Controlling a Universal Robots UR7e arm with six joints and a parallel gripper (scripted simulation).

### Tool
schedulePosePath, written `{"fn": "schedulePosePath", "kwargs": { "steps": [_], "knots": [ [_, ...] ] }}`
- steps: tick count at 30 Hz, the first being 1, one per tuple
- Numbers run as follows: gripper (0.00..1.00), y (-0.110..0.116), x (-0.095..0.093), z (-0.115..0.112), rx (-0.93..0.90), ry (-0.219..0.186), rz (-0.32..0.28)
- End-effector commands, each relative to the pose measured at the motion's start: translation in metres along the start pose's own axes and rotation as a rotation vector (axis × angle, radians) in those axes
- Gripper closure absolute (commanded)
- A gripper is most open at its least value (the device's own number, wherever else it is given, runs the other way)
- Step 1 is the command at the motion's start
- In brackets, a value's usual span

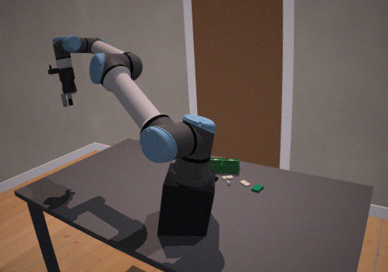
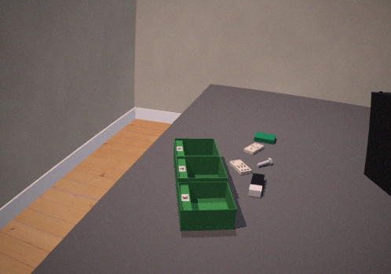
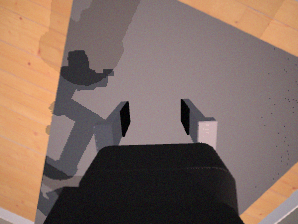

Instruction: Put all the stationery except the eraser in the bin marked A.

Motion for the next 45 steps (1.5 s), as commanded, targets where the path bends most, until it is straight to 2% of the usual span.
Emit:
{"fn": "schedulePosePath", "kwargs": {
  "steps": [1,6,14,16,17,24,30,31,33,34,37,42,43,45],
  "knots": [
    [0.69,-0.001,-0.015,0.003,-0.001,0.001,0.002],
    [0.69,-0.005,-0.055,0.009,-0.001,0.001,0.002],
    [0.69,-0.012,-0.11,0.016,-0.001,0.001,0.002],
    [0.69,-0.012,-0.11,0.016,-0.001,0.001,0.002],
    [0.69,-0.014,-0.13,0.019,-0.001,0.001,0.002],
    [0.69,-0.019,-0.175,0.025,-0.001,-0.002,-0.001],
    [0.69,-0.02,-0.176,0.024,0.0,-0.002,-0.001],
    [0.69,-0.011,-0.174,0.024,0.048,0.01,0.003],
    [0.69,-0.011,-0.174,0.024,0.048,0.01,0.003],
    [0.69,-0.005,-0.172,0.029,0.045,-0.015,0.007],
    [0.69,0.013,-0.167,0.046,0.045,-0.014,0.006],
    [0.69,0.014,-0.166,0.047,0.045,-0.014,0.006],
    [0.69,0.021,-0.165,0.052,0.083,-0.017,0.025],
    [0.69,0.034,-0.163,0.063,0.083,-0.017,0.025]
  ]
}}
Point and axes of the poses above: the point where the finger pads meet when closed, its own x axis back along the fingers, its own z axis across the jaws, y = z × x, the point moved 2 cm from there along x, back along the fingers, and after that the axes turned 3 degrees about x, right-handed, at the moved point
